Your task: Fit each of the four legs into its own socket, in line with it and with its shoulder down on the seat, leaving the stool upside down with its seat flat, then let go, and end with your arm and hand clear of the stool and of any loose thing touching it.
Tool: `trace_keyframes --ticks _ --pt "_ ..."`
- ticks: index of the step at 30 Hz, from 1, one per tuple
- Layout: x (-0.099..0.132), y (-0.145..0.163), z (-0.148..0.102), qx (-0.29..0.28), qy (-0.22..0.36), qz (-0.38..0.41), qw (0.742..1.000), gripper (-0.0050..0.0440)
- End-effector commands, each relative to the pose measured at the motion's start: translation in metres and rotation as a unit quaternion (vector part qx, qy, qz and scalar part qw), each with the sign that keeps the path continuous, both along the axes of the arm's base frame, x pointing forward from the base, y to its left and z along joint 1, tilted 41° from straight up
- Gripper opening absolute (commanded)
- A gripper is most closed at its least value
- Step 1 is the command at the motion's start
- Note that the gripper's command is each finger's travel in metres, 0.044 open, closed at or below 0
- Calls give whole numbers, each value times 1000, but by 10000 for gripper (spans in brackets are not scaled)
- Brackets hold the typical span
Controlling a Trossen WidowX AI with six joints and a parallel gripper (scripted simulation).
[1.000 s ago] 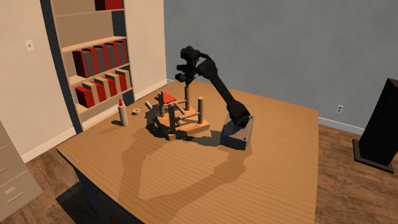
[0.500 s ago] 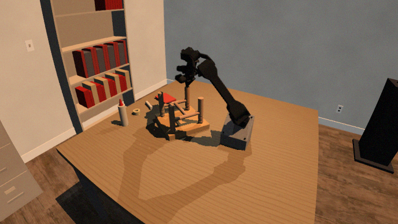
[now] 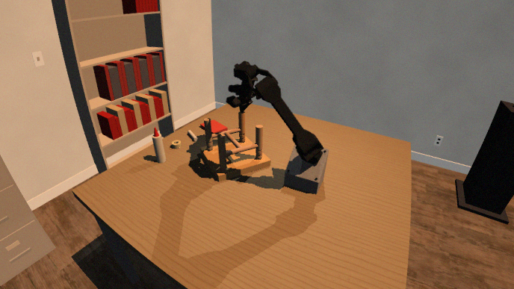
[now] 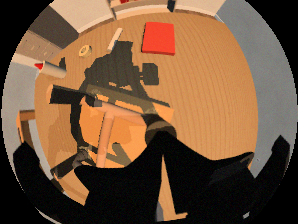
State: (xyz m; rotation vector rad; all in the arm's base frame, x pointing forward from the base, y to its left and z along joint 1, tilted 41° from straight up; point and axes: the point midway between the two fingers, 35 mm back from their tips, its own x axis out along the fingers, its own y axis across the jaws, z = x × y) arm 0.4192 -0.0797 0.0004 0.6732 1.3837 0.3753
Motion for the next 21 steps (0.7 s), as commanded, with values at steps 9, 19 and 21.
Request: trace_keyframes --ticks 9,19,21 --pt "1 -5 7 0 5 5 1000 0" --pt "3 -16 19 0 2 2 1000 0" --pt "3 -16 19 0 2 2 1000 0"
